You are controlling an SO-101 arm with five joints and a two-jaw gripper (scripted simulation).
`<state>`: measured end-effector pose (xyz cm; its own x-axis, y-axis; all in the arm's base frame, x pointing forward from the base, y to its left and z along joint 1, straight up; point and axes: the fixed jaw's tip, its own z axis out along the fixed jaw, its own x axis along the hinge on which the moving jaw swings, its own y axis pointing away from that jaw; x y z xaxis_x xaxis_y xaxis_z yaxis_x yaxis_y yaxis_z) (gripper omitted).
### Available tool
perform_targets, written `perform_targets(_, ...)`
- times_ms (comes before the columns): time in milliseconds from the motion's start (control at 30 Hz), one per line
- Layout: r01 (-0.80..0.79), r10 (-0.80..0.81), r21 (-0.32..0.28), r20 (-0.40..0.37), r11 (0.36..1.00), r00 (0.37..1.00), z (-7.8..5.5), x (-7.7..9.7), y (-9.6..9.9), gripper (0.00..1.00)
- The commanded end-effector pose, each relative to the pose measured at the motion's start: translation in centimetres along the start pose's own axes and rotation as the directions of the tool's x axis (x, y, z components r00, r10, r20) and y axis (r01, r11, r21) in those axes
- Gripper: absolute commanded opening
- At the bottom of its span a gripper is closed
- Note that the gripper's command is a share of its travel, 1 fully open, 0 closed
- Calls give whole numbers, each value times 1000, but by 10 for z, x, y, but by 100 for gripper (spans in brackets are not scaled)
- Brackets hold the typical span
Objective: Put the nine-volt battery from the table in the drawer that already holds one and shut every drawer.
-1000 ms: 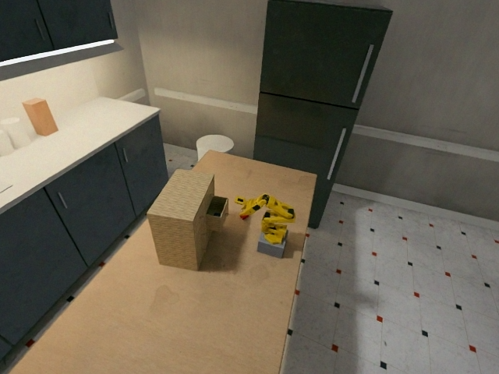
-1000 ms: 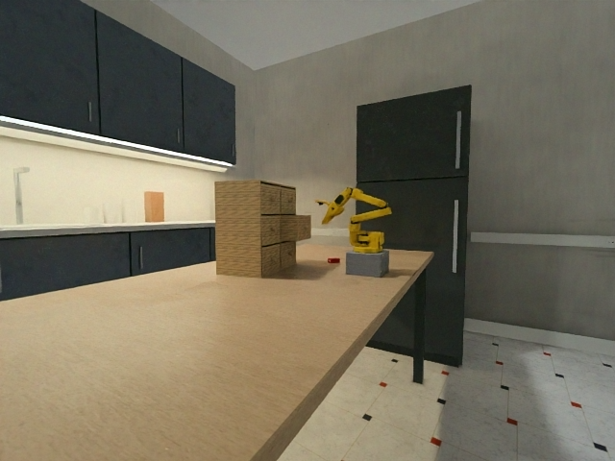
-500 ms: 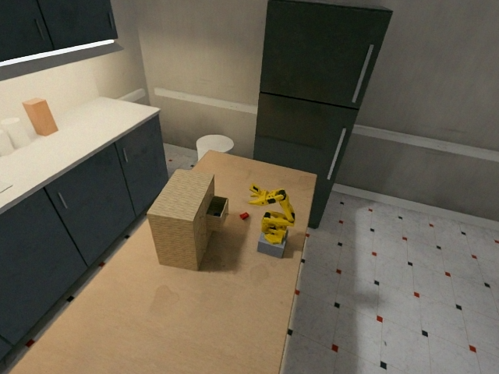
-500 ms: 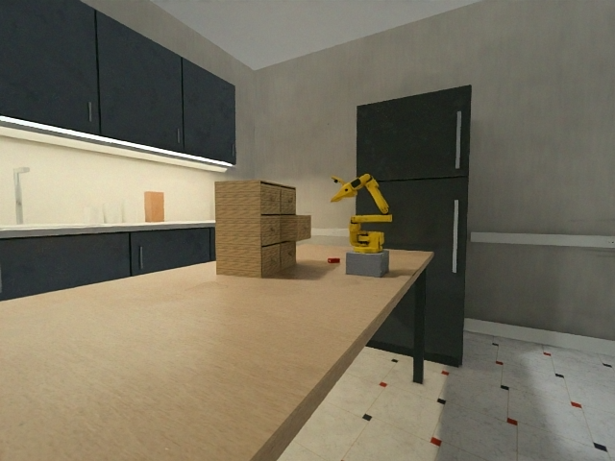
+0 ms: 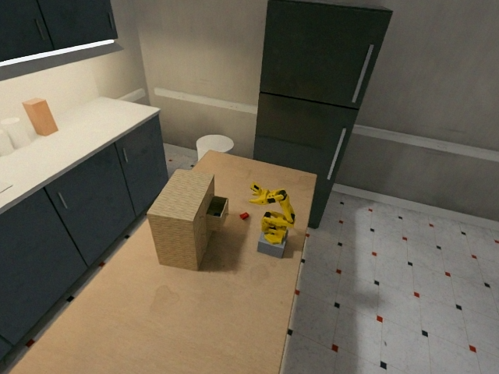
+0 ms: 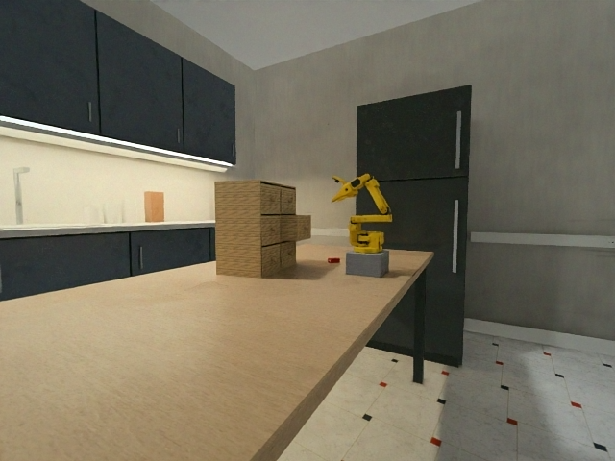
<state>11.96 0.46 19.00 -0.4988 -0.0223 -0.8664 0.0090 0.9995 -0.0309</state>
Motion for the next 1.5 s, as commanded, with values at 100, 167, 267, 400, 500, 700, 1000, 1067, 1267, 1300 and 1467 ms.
perform_targets(100,-114,116,195,5,974,993,-2,1,-27,30)
perform_targets(167,-145,148,250,10,957,989,-3,2,-35,30)
perform_targets(267,-191,195,331,22,924,981,-6,4,-46,30)
perform_targets(400,-220,225,383,32,897,974,-8,6,-53,30)
perform_targets(500,-261,269,458,50,850,962,-13,9,-64,30)
perform_targets(700,-297,307,523,70,799,949,-18,12,-73,30)
perform_targets(1000,-239,278,523,4,818,961,-13,11,-76,30)
perform_targets(1067,-181,247,517,-61,837,967,-7,10,-80,30)
perform_targets(1267,-11,142,464,-249,886,958,10,11,-92,30)
perform_targets(1300,16,123,450,-279,893,952,13,12,-94,30)
perform_targets(1467,120,42,382,-390,916,920,26,15,-101,30)
